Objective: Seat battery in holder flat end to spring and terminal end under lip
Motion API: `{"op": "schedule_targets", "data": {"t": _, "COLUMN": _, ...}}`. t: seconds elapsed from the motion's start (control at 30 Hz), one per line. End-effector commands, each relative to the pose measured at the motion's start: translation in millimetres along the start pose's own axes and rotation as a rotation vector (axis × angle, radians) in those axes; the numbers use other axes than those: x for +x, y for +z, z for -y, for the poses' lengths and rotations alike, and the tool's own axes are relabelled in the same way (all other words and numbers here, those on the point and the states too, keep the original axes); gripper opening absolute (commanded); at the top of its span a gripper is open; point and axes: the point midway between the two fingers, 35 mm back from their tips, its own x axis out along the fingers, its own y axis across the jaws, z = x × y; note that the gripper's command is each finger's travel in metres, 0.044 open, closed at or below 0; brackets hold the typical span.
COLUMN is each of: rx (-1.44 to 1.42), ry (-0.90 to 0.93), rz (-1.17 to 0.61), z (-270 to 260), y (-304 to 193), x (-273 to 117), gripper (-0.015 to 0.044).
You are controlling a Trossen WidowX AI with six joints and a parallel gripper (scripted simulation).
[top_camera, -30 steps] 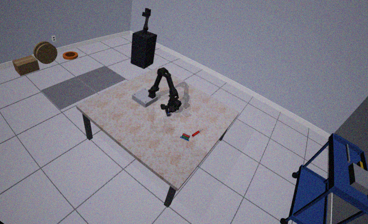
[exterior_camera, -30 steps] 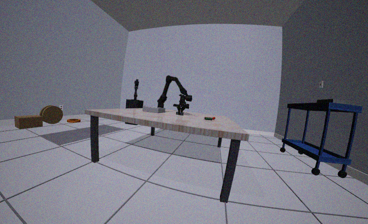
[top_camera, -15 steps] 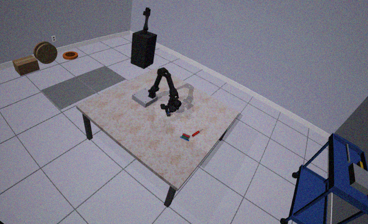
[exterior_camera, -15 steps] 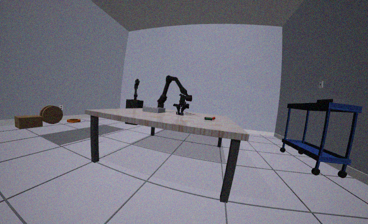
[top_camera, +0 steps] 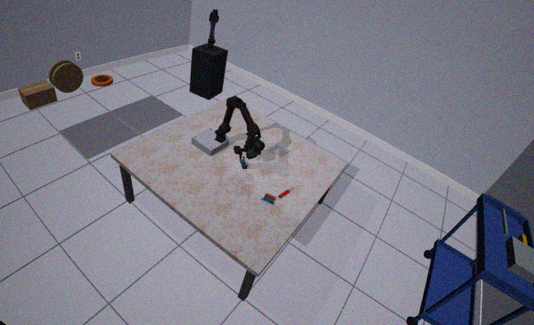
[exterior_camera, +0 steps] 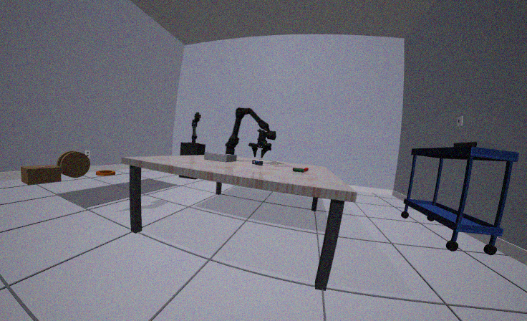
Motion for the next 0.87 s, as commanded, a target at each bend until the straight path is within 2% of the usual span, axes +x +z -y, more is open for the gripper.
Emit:
{"op": "schedule_targets", "data": {"t": 0.0, "rx": -0.003, "ry": 0.012, "rz": 0.020, "z": 2.5, "y": -0.5, "x": -37.6, "gripper": 0.0410}}
{"op": "schedule_targets", "data": {"t": 0.07, "rx": -0.003, "ry": 0.012, "rz": 0.020, "z": 2.3, "y": -0.1, "x": -39.5, "gripper": 0.0440}}
{"op": "schedule_targets", "data": {"t": 0.83, "rx": -0.003, "ry": 0.012, "rz": 0.020, "z": 2.0, "y": 0.4, "x": -39.5, "gripper": 0.0440}}
